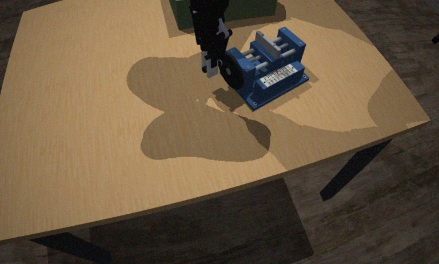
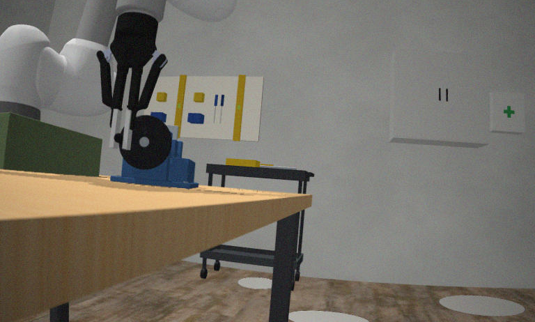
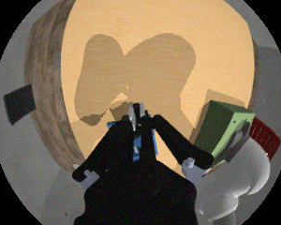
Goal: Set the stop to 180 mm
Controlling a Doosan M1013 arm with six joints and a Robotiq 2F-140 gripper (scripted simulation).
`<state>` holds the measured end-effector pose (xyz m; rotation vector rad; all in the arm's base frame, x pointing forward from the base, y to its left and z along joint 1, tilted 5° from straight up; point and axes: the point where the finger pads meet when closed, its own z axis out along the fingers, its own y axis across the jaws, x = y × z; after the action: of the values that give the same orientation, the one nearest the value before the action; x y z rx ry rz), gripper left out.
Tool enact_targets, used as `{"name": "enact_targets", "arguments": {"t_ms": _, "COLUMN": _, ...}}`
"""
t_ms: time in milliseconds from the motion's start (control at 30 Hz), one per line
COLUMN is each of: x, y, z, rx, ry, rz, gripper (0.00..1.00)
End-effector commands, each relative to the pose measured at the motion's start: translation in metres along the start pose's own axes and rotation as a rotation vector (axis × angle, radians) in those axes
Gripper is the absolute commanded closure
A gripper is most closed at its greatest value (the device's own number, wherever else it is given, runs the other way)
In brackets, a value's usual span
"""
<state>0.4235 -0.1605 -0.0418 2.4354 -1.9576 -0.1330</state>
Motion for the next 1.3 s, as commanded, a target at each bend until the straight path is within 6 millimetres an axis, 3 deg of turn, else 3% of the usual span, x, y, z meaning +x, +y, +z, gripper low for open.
{"name": "enact_targets", "arguments": {"t_ms": 0, "x": 0.0, "y": 0.0, "z": -0.004, "rx": 0.0, "ry": 0.0, "rz": 0.0, "gripper": 0.96}}
{"name": "enact_targets", "arguments": {"t_ms": 667, "x": 0.0, "y": -0.013, "z": -0.028, "rx": 0.0, "ry": 0.0, "rz": 0.0, "gripper": 0.96}}
{"name": "enact_targets", "arguments": {"t_ms": 1267, "x": 0.0, "y": -0.029, "z": -0.035, "rx": 0.0, "ry": 0.0, "rz": 0.0, "gripper": 0.96}}
